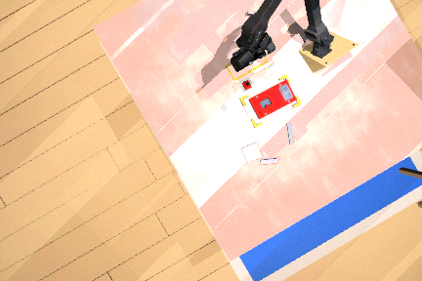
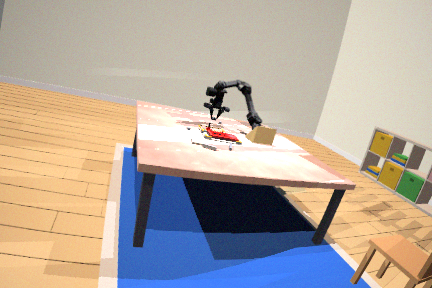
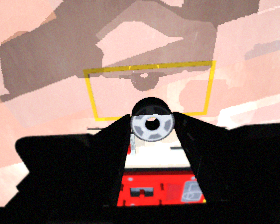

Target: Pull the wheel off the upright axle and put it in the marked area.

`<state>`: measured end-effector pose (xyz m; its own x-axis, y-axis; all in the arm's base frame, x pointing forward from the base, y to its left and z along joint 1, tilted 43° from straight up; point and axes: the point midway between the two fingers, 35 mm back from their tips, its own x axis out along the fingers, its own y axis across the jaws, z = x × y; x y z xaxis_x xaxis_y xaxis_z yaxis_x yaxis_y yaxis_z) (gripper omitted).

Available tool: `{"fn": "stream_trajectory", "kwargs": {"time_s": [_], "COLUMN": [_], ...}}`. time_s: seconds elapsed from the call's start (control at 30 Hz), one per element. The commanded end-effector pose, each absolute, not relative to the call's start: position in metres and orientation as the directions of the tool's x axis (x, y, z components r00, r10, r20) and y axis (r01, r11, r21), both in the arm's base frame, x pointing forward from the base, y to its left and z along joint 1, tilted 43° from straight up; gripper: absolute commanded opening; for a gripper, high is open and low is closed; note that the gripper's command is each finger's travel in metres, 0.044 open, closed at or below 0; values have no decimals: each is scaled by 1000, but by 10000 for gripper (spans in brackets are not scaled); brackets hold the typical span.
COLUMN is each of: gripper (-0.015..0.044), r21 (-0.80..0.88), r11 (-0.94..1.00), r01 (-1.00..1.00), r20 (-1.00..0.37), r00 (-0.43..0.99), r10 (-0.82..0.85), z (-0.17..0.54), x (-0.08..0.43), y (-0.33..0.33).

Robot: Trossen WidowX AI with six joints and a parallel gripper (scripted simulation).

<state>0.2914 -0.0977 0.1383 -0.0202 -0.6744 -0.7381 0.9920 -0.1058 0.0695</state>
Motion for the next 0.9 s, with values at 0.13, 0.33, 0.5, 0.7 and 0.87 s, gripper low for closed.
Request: {"fn": "stream_trajectory", "kwargs": {"time_s": [0.13,0.33,0.5,0.7,0.87], "gripper": [0,0,26,184,300], "r21": [65,65,69,69,68], "r11": [-104,-104,-113,-113,-112], "r01": [992,992,991,991,991], "r20": [-735,-731,-734,-734,-734], "r00": [-23,-23,-26,-26,-26], "r10": [-678,-682,-679,-679,-678], "z": [112,91,91,91,96], "x": [290,286,285,285,286], "y": [-123,-144,-145,-145,-141]}}
